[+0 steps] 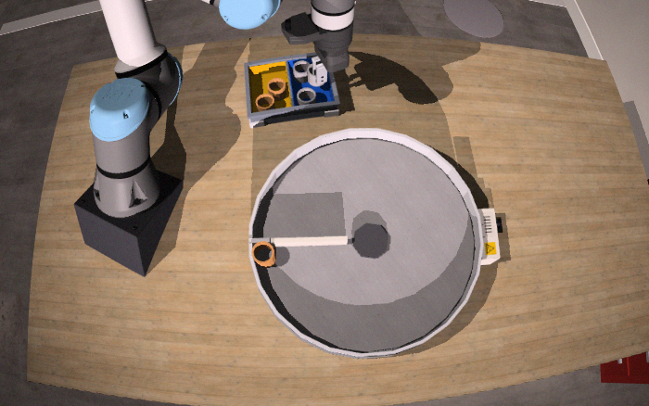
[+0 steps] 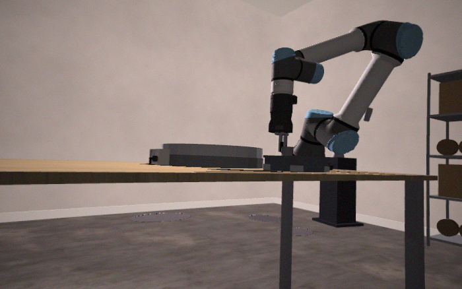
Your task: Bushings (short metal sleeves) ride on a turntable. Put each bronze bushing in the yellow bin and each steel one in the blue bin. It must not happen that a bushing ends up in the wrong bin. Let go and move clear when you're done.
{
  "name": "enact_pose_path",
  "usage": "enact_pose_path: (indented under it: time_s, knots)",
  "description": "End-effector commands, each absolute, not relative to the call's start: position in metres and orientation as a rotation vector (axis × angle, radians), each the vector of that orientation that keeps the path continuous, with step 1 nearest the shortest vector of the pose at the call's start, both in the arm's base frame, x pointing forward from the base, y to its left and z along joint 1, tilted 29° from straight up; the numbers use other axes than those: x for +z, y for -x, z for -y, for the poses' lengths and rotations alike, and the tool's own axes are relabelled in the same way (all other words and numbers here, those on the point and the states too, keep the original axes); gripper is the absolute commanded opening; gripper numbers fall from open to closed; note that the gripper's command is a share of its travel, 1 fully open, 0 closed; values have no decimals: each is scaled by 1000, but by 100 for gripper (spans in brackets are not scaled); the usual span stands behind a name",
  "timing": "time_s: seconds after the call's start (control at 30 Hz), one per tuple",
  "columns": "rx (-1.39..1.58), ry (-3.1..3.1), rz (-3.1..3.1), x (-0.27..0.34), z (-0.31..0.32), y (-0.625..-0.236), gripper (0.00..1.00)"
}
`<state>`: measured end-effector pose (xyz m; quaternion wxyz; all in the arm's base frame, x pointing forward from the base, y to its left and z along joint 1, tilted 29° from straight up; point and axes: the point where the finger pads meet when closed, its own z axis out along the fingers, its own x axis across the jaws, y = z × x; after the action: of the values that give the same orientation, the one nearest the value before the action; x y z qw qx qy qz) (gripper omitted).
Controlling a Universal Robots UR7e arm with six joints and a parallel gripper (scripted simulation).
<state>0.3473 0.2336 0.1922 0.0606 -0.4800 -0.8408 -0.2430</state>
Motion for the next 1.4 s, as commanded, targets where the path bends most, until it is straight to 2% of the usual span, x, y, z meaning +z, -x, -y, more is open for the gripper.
enact_pose_path:
  time_s: [0.0,1.37]
  knots:
    - [-730,1452,2541,185,-236,-347,0]
    - [-733,1452,2542,172,-244,-350,0]
